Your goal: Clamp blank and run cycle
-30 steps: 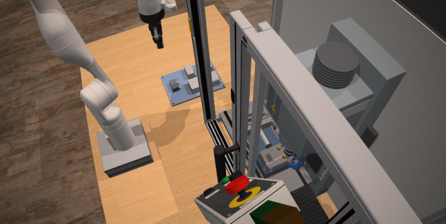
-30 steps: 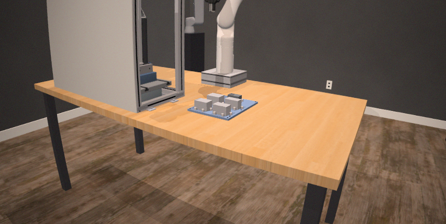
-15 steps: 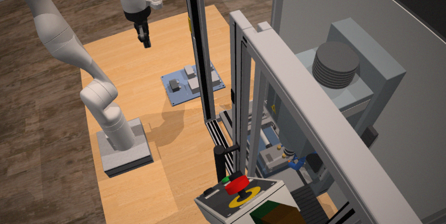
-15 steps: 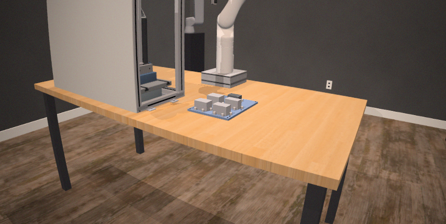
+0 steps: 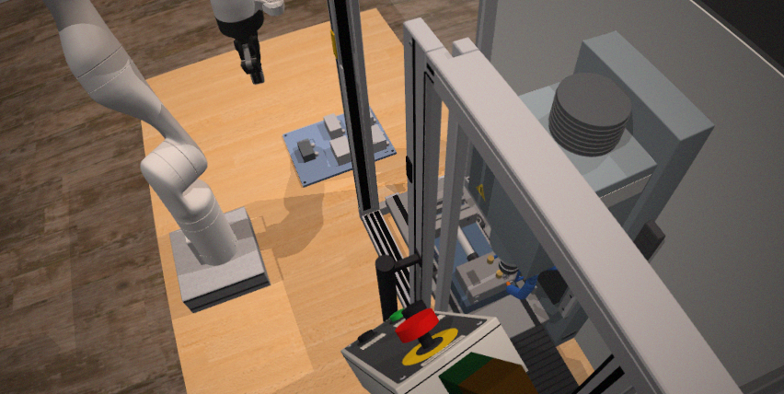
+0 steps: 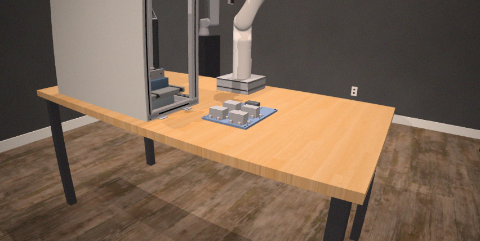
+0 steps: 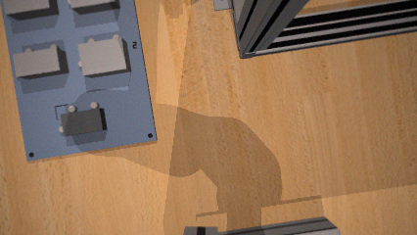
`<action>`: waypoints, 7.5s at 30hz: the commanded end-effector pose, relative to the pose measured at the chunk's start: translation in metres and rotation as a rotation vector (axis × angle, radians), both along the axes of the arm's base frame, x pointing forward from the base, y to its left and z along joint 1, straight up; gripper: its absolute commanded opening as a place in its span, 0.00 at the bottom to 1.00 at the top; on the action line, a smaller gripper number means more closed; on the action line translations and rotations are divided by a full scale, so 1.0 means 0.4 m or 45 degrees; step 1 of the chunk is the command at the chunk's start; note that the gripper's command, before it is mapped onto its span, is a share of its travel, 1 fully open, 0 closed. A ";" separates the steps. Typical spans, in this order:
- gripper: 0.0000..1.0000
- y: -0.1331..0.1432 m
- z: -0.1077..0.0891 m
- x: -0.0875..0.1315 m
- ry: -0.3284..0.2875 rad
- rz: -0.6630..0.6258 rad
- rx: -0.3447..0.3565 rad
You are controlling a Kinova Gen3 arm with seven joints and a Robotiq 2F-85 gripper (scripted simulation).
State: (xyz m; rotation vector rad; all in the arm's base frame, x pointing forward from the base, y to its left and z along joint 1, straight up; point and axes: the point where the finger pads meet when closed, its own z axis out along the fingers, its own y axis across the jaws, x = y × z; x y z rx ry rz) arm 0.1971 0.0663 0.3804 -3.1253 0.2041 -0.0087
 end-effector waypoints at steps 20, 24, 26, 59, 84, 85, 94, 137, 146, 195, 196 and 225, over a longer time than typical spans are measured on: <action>0.10 -0.001 0.003 -0.003 0.000 0.293 -0.007; 0.10 -0.001 0.002 -0.003 0.004 0.303 -0.006; 0.10 -0.002 0.003 0.000 0.000 0.318 -0.008; 0.10 -0.237 0.032 -0.142 -0.497 0.219 -0.016; 0.10 -0.392 0.054 -0.231 -0.787 0.184 -0.028; 0.10 -0.392 0.054 -0.231 -0.787 0.184 -0.028; 0.10 -0.519 0.070 -0.306 -0.787 0.183 -0.028; 0.10 -0.635 0.088 -0.368 -0.787 0.184 -0.029; 0.10 -0.635 0.088 -0.368 -0.787 0.184 -0.029; 0.10 -0.445 0.067 -0.246 -0.281 0.211 -0.020; 0.10 -0.423 0.063 -0.234 -0.223 0.212 -0.017; 0.10 -0.314 0.051 -0.168 0.001 0.215 -0.008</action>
